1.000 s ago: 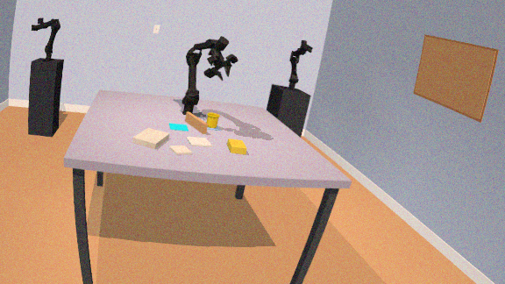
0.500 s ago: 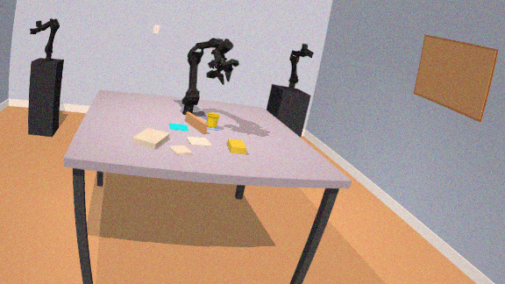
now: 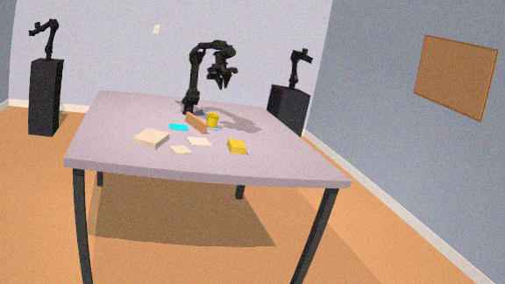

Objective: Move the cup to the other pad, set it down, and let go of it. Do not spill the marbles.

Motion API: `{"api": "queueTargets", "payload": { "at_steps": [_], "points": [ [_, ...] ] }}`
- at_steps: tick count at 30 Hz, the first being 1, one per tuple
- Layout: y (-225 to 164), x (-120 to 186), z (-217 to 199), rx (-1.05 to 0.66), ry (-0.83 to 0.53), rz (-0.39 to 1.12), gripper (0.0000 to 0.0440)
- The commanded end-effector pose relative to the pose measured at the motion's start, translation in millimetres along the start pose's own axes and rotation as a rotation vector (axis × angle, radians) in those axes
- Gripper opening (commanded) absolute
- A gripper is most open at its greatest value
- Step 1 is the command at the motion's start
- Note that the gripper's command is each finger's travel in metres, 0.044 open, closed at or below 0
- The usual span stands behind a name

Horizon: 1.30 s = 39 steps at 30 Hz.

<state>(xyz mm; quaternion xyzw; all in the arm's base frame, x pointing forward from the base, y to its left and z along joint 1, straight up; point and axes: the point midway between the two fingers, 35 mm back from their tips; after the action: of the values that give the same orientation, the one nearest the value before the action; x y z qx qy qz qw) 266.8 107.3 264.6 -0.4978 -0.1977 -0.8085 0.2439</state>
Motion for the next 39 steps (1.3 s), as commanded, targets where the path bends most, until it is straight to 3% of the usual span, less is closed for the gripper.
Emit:
{"api": "queueTargets", "payload": {
  "at_steps": [1, 22, 39],
  "points": [
    [-2.1, -7.5, -8.4, -0.028, -0.071, 0.012, 0.0154],
    [-8.7, -36.7, -52.3, -0.132, -0.383, 0.037, 0.0152],
    [-13.4, -64.1, -78.9, -0.2, -0.526, 0.01, 0.0165]
  ]
}}
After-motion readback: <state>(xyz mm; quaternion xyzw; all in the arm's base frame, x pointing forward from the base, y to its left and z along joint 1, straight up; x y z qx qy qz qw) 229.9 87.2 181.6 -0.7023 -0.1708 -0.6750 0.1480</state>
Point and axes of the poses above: the point midway between the two fingers, 35 mm back from their tips, its own x axis back along the fingers, its own z axis across the jaws, y = z × x, and after that the axes turned 7 degrees about x, right-handed
